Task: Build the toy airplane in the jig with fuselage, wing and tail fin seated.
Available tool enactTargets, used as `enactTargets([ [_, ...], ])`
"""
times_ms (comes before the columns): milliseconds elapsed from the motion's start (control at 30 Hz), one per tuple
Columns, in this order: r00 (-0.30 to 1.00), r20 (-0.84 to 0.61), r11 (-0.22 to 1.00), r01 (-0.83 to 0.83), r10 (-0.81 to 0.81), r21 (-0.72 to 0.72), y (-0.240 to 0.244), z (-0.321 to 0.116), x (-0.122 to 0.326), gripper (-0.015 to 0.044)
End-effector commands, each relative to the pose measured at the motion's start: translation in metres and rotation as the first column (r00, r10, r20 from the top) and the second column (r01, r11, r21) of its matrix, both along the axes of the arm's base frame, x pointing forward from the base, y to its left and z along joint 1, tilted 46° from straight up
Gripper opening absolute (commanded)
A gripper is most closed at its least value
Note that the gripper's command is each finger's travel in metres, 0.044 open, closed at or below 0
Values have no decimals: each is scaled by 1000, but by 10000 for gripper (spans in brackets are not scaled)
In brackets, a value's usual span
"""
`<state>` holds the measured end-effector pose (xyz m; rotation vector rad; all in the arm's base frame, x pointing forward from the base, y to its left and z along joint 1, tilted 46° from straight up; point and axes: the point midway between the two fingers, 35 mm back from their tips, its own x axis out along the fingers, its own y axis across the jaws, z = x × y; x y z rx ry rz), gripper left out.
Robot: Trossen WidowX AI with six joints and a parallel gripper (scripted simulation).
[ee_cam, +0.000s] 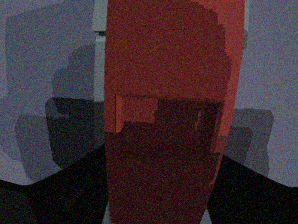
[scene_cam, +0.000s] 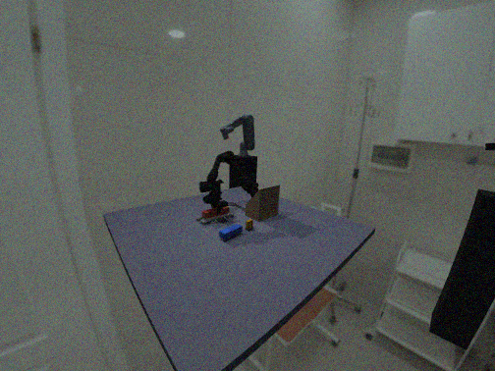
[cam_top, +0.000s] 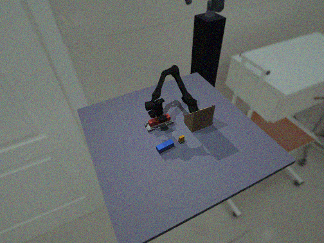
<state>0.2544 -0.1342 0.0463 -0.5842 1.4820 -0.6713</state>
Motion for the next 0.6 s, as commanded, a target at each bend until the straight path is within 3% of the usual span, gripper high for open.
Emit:
enactTargets([
  [0, 1000, -10, 1000, -4, 4, -4, -4, -4, -2, 197],
  [300, 1000, -2, 1000, 1, -1, -1, -5, -4, -1, 164],
  [467, 1000, -2, 1000, 1, -1, -1, -5, -4, -1, 33],
  [567, 1000, -2, 1000, 1, -1, -1, -5, -4, -1, 111],
])
